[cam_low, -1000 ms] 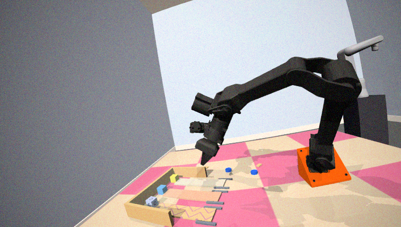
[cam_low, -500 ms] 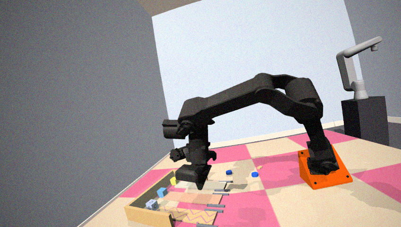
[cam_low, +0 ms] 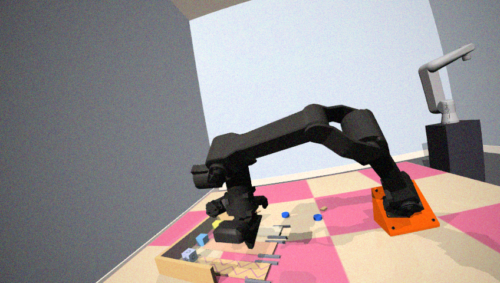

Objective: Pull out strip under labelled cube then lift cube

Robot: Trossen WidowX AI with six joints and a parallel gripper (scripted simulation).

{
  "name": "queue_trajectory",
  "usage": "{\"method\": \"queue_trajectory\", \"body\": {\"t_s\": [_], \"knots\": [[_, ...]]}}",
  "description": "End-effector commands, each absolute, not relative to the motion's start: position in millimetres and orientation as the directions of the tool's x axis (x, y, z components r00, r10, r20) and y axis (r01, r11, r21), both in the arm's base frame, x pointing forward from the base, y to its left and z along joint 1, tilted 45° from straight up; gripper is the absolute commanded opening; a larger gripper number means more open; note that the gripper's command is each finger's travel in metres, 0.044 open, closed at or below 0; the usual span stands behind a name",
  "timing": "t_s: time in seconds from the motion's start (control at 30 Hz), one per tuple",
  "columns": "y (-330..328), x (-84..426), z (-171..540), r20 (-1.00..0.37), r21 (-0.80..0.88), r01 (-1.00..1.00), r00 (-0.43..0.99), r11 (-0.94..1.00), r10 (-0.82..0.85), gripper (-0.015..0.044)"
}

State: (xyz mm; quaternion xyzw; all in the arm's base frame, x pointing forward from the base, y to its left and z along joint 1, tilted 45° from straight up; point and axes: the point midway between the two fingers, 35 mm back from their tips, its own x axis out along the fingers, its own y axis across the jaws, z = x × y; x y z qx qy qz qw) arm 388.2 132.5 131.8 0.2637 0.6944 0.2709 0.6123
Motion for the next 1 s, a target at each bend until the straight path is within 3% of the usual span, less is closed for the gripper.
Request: {"method": "queue_trajectory", "body": {"t_s": [0.0, 0.97], "knots": [[137.8, 387.2, 124.4, -0.712, 0.693, 0.039, -0.12, 0.719, 0.692, 0.0], [169.3, 382.1, 89.4, -0.71, 0.695, 0.039, -0.12, 0.718, 0.694, 0.0]]}}
